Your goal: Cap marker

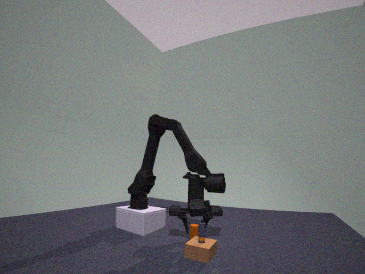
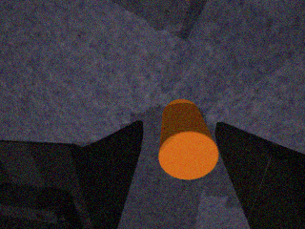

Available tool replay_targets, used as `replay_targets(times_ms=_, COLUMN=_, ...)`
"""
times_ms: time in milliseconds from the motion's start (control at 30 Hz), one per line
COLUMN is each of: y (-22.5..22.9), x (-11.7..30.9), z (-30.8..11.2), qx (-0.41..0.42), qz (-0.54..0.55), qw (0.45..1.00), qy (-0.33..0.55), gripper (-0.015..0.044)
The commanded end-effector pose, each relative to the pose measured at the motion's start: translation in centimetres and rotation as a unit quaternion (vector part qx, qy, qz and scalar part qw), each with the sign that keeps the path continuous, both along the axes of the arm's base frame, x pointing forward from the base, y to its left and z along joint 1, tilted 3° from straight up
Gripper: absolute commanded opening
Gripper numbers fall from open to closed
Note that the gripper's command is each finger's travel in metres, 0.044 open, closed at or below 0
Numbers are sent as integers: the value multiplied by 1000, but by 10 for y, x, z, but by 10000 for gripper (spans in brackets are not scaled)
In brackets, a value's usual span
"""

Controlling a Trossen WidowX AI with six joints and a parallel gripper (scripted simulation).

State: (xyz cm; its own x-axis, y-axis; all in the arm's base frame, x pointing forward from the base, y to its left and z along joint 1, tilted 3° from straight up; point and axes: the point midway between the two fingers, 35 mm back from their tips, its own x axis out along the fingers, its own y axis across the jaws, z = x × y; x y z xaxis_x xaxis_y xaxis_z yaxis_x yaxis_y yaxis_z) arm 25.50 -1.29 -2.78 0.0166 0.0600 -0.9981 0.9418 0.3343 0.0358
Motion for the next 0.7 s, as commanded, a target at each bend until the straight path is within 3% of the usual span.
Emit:
replay_targets(times_ms=0, y=0, x=-2, z=-4, qx=-2, qz=-3, qw=1000, qy=4, gripper=200)
replay_targets(times_ms=33, y=0, x=-2, z=-4, qx=-2, qz=-3, qw=1000, qy=4, gripper=173)
replay_targets(times_ms=367, y=0, x=-2, z=-4, qx=-2, qz=-3, qw=1000, qy=4, gripper=107)
replay_targets(times_ms=500, y=0, x=-1, z=3, qx=-2, qz=-3, qw=1000, qy=4, gripper=2)
replay_targets(times_ms=667, y=-1, x=0, z=16, qx=-2, qz=-3, qw=1000, qy=4, gripper=0)
